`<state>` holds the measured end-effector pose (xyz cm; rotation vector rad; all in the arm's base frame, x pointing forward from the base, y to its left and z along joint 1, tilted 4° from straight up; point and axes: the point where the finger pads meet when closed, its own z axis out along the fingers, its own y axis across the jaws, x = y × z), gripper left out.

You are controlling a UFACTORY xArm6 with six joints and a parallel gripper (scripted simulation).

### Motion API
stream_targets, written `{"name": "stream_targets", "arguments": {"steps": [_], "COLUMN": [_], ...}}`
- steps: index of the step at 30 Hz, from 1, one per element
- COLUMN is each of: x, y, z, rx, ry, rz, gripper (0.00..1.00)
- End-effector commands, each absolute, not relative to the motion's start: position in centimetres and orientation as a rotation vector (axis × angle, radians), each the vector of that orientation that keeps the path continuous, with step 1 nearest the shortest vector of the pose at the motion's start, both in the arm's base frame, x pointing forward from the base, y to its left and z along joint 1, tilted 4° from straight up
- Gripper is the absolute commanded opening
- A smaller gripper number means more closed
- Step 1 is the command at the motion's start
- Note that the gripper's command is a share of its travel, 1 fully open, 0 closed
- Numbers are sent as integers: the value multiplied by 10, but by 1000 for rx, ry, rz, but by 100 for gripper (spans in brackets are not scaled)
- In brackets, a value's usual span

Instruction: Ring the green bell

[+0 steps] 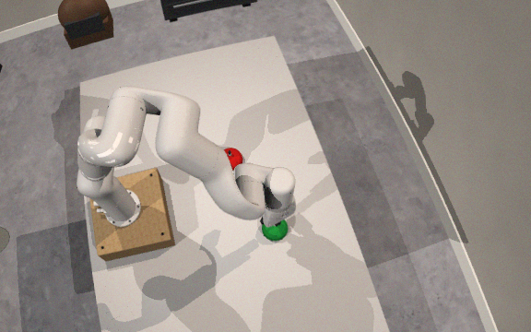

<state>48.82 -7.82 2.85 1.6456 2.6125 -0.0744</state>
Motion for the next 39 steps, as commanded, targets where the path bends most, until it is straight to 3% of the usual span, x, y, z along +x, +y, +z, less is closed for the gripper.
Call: {"name": "stream_targets", "arguments": {"steps": [1,39], "x": [490,490], "y": [-78,-79], "z": [30,19], "rx": [1643,1643], "ry": [2609,2609], "rz": [-71,-71], "gripper": [0,0]}}
